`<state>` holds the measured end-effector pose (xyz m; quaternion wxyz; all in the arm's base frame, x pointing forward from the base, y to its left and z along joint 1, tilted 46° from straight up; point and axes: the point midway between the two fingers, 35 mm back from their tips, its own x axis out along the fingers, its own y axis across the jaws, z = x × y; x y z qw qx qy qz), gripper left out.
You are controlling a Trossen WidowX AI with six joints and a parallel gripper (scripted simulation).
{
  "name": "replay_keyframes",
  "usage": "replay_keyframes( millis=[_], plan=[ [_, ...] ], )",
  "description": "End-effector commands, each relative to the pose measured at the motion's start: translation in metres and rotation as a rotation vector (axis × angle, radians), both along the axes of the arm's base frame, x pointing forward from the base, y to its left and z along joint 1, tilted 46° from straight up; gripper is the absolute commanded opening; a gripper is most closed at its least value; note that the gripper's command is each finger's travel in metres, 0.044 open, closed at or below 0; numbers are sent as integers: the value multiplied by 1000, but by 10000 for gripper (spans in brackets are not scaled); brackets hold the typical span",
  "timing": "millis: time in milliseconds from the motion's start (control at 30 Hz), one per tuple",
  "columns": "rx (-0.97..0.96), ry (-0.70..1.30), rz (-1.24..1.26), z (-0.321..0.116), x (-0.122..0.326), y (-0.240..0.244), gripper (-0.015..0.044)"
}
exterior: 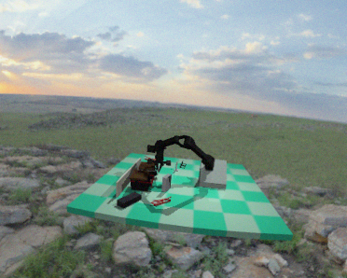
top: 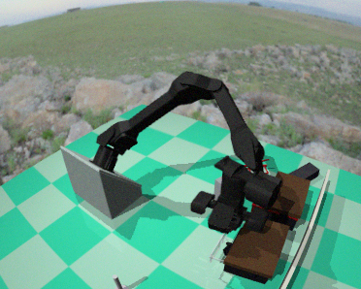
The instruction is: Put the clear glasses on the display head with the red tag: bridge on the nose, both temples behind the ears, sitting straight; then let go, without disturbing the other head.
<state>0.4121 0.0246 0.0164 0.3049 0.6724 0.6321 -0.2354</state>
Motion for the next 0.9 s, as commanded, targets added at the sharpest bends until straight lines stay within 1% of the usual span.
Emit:
replay_keyframes(
  millis=[0,867],
  plan=[
    [4,0,-4,2,4,0,0],
    [4,0,-4,-3,6,5,0]
  ],
)
